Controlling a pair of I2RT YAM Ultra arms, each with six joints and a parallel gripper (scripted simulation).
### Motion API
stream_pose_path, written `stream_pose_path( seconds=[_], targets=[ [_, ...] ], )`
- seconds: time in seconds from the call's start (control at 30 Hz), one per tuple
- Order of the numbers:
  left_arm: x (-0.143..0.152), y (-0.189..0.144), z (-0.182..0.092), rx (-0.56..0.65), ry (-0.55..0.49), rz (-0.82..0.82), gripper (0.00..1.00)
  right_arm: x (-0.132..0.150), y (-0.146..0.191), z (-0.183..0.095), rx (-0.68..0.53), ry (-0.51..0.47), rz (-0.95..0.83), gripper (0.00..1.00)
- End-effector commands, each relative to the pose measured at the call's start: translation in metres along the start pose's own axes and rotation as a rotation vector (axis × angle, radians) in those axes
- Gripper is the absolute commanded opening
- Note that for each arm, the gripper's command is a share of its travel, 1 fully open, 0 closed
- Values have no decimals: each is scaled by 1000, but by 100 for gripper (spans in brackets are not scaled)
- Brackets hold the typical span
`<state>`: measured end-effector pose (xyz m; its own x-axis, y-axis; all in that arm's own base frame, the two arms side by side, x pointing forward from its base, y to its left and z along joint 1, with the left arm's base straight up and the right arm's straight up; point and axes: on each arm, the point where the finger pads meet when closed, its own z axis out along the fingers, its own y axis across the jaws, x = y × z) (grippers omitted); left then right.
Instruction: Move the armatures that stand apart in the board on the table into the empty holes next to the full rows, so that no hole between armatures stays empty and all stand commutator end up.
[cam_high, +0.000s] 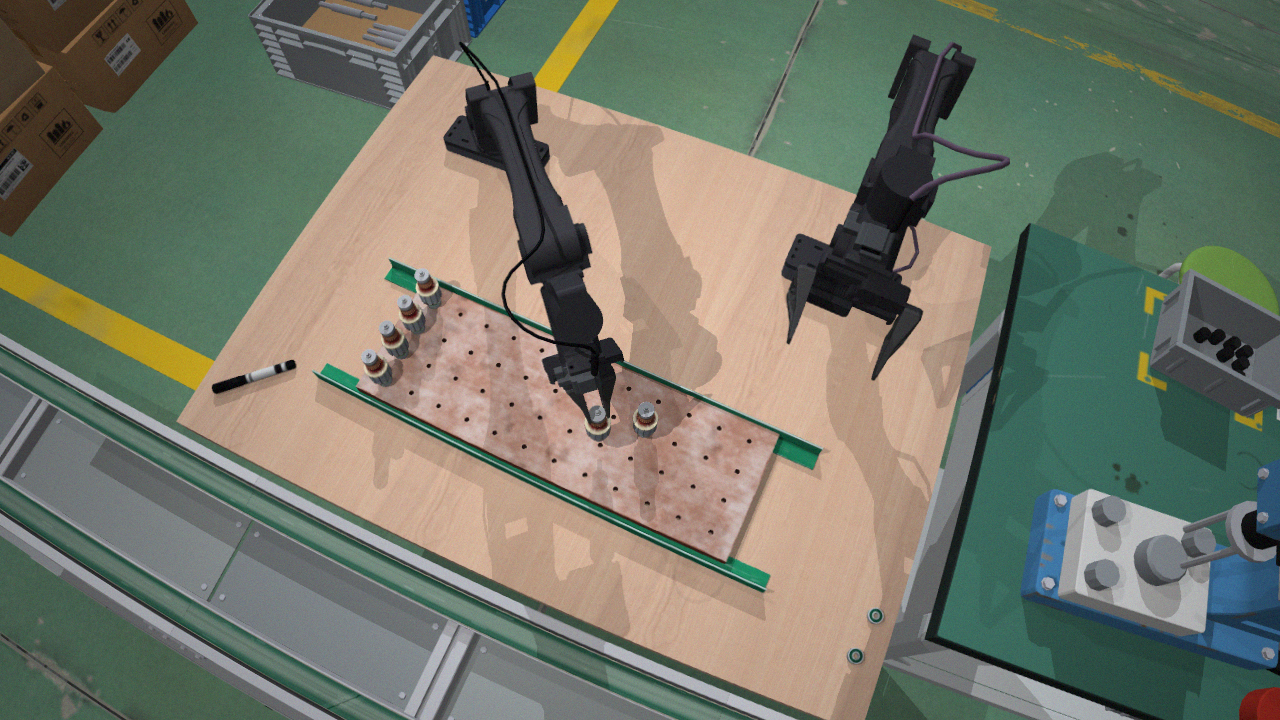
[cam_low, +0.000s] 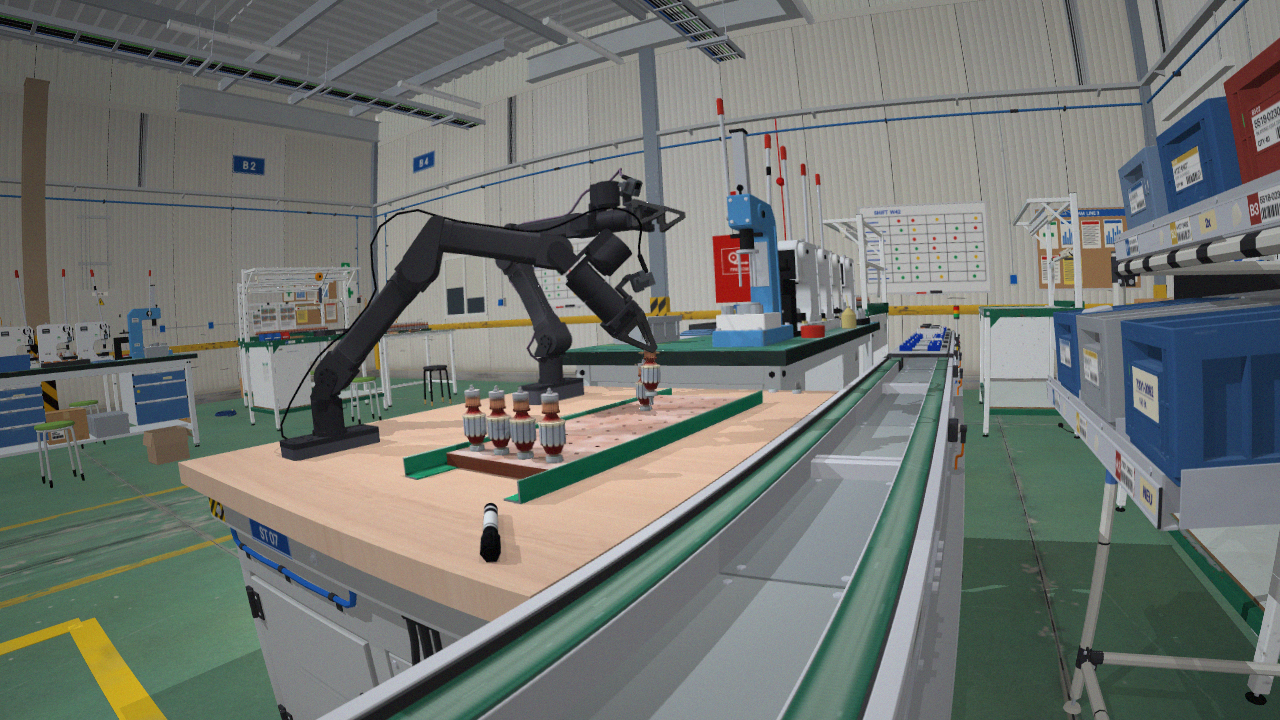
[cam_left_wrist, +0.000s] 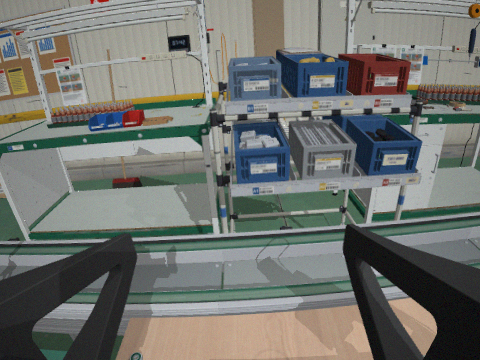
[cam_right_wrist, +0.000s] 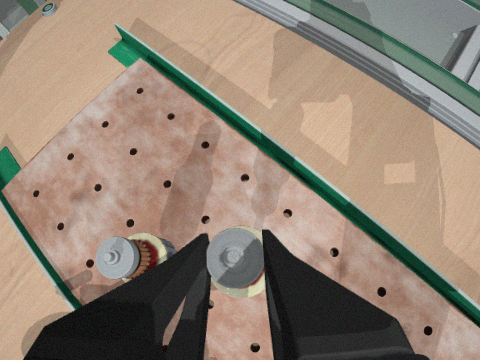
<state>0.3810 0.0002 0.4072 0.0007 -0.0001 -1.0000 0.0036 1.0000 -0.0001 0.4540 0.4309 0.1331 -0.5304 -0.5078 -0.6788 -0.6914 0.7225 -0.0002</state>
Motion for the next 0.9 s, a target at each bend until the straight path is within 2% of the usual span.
stream_pose_path(
  seconds=[0.0,0.4,0.47,0.53,0.87],
  targets=[
    [-17,-4,-1,15,-28,3,100,-54,0,-36,12,-151,2,1],
    [-17,-4,-1,15,-28,3,100,-54,1,-36,11,-151,1,1],
    [-17,-4,-1,15,-28,3,100,-62,-13,-47,29,-174,2,1],
    [-17,-4,-1,15,-28,3,100,-62,-13,-47,29,-174,2,1],
    [-17,-4,-1,15,-28,3,100,-29,-48,-50,26,-122,9,1]
  ],
)
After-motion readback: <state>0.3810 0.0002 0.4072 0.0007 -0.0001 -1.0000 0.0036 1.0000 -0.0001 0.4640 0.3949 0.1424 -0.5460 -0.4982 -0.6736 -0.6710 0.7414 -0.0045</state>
